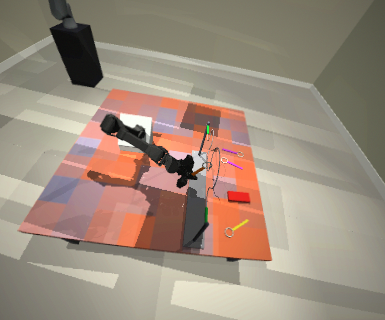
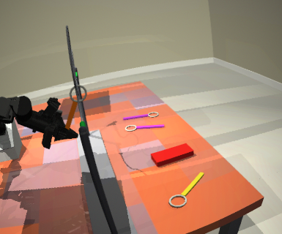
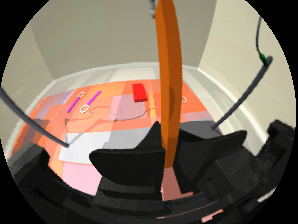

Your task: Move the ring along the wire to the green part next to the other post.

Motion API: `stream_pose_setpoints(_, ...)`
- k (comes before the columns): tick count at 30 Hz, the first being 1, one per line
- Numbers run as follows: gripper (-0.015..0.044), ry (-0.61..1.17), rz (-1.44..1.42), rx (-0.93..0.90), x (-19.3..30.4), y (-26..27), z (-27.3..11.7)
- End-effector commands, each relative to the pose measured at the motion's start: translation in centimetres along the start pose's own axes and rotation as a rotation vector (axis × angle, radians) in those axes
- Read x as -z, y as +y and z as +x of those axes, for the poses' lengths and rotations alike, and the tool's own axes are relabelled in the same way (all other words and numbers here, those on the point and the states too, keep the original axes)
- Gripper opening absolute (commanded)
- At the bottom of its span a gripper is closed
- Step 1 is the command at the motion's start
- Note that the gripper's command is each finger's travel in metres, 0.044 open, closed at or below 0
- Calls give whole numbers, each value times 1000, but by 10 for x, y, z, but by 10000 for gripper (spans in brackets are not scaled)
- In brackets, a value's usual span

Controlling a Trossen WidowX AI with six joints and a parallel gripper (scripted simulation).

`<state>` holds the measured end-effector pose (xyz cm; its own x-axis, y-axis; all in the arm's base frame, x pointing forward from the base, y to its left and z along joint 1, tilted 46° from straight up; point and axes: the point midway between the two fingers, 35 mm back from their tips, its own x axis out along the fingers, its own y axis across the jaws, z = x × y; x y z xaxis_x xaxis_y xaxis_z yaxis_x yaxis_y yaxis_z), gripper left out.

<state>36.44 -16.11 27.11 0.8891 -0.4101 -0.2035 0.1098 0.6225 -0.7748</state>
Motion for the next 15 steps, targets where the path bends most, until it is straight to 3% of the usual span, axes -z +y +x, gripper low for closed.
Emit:
stream_pose_setpoints(1,-150,1,20,-8,-1,7,-1)
stream_pose_setpoints(15,-150,6,64,-34,-1,26,-4)
